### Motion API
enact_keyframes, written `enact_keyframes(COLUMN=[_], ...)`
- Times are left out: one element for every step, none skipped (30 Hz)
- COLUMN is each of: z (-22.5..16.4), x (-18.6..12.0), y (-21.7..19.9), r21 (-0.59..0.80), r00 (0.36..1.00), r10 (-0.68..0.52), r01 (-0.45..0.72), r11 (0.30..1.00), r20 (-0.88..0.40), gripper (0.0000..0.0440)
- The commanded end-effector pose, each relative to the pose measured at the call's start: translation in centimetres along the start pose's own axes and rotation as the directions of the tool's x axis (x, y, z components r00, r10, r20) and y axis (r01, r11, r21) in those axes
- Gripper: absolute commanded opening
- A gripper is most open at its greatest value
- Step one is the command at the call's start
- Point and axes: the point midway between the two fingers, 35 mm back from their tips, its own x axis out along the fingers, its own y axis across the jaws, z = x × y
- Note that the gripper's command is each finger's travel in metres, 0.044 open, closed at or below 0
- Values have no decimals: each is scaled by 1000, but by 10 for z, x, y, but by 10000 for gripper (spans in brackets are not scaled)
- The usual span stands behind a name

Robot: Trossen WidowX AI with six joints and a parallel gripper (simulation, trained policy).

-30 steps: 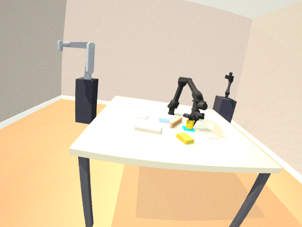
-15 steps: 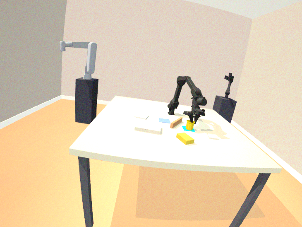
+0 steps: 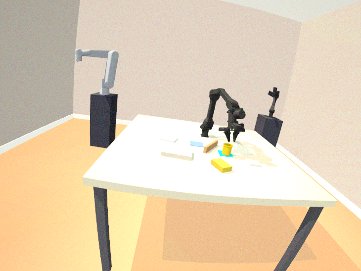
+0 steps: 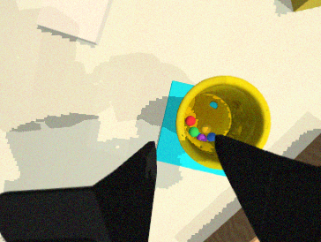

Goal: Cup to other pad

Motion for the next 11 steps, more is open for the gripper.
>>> enact_keyframes(z=[2,3,4,4,5,6,7,9,10,11,13], x=[-11,-14,-17,-19,-22,-25,-28,-31,-34,-37,-40], y=[-1,-1,-2,-2,-3,-3,-4,-5,-6,-7,-8], r21=[16,17,20,23,27,30,34,38,42,46,50], r00=[1000,999,999,999,999,998,998,997,997,996,996], r10=[10,9,9,10,11,11,11,11,10,10,9], r01=[-10,-10,-10,-11,-12,-13,-13,-13,-13,-14,-14], r11=[1000,1000,1000,1000,1000,999,999,999,999,999,999], r20=[25,33,39,45,51,58,65,72,79,87,93], gripper=[217,229,255,278,302,326,350,375,399,426,440])
